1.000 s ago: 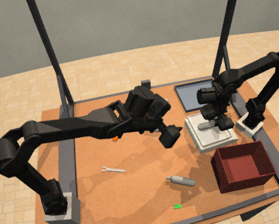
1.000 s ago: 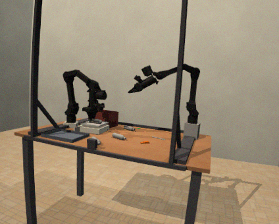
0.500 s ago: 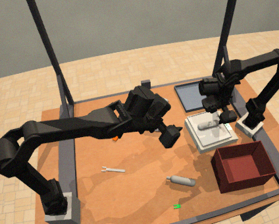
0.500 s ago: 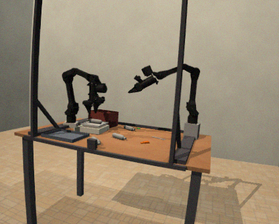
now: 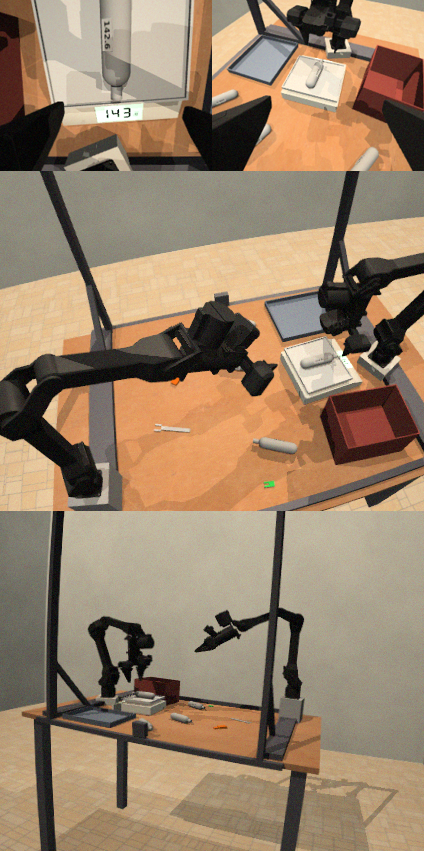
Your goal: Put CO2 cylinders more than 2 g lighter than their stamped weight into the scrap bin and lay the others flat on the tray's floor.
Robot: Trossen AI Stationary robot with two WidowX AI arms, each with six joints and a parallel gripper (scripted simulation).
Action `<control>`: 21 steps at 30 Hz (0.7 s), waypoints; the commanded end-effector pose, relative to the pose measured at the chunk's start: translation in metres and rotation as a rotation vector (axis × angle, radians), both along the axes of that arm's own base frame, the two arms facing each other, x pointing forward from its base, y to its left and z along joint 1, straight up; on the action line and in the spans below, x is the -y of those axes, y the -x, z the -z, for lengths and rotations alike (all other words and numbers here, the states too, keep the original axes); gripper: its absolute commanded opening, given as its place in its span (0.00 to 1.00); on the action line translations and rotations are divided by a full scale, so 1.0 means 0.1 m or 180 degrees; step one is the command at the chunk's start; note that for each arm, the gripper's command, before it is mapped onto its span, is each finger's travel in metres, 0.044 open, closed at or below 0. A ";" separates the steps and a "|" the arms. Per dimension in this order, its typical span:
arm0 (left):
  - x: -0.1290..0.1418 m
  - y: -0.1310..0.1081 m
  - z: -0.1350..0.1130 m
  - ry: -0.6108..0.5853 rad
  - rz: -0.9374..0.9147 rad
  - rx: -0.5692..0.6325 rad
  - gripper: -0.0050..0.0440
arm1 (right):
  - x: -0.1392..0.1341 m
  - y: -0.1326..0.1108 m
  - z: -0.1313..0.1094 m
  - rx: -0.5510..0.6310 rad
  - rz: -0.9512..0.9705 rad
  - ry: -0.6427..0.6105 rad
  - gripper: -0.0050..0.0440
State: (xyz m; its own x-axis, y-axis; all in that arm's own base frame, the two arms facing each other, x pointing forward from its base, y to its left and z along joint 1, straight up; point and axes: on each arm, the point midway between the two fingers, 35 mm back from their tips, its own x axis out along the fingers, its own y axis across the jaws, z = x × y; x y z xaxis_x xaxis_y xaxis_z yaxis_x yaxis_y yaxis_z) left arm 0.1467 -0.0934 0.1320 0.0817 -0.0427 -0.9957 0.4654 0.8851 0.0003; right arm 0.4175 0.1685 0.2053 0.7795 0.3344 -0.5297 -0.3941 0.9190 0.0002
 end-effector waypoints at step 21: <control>-0.28 0.74 0.14 0.0440 0.0522 0.0708 1.00 | 0.01 -0.01 -0.10 0.0068 0.0012 -0.0026 1.00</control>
